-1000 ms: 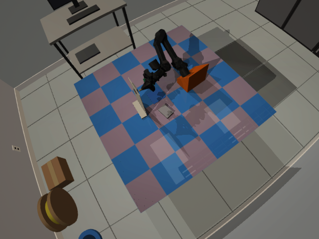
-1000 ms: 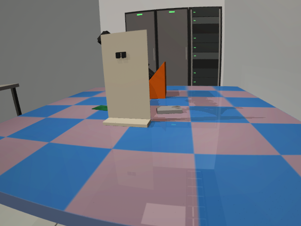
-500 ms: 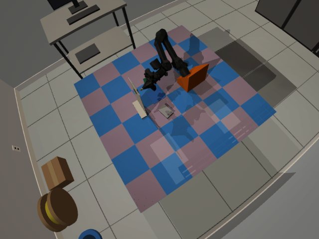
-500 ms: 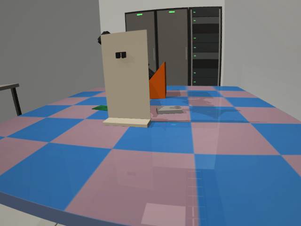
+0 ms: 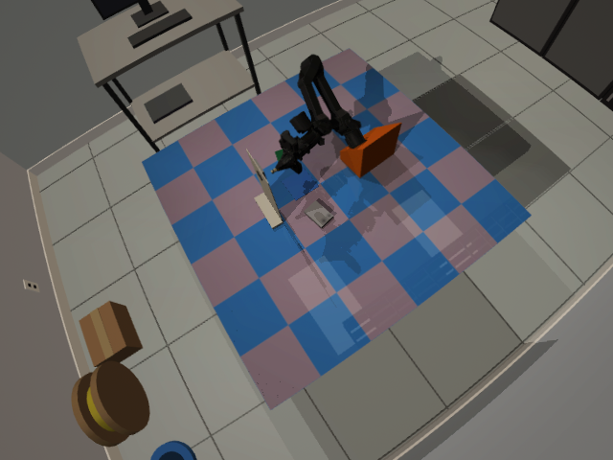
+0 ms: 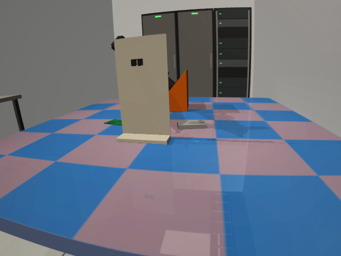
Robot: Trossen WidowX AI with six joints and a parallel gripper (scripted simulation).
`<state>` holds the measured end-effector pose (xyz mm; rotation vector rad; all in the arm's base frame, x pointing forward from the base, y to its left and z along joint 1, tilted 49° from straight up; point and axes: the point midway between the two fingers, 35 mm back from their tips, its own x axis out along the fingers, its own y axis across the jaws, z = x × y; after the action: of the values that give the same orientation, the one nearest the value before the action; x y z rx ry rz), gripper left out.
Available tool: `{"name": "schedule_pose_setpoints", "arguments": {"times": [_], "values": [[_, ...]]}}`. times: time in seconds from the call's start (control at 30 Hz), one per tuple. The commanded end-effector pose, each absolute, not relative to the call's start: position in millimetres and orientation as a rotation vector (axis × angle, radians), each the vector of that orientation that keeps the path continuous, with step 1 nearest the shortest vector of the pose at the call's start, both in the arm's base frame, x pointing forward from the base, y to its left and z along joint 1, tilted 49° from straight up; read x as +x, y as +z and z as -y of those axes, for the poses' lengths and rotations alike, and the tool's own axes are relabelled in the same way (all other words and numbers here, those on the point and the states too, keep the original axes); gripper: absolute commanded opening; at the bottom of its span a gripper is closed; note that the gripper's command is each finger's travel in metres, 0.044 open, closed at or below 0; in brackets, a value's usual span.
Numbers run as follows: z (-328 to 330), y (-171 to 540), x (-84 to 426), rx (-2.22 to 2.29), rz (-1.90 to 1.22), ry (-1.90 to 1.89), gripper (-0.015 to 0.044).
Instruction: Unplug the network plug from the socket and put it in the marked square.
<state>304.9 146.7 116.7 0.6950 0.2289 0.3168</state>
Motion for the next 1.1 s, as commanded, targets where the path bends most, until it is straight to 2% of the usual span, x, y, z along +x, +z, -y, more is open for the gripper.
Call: {"name": "schedule_pose_setpoints", "arguments": {"times": [0.0,1.07], "values": [[-145.0,115.4,301.1,0.698,-0.231,0.313,0.0],[-141.1,113.6,281.9,0.698,-0.232,0.312,0.0]]}}
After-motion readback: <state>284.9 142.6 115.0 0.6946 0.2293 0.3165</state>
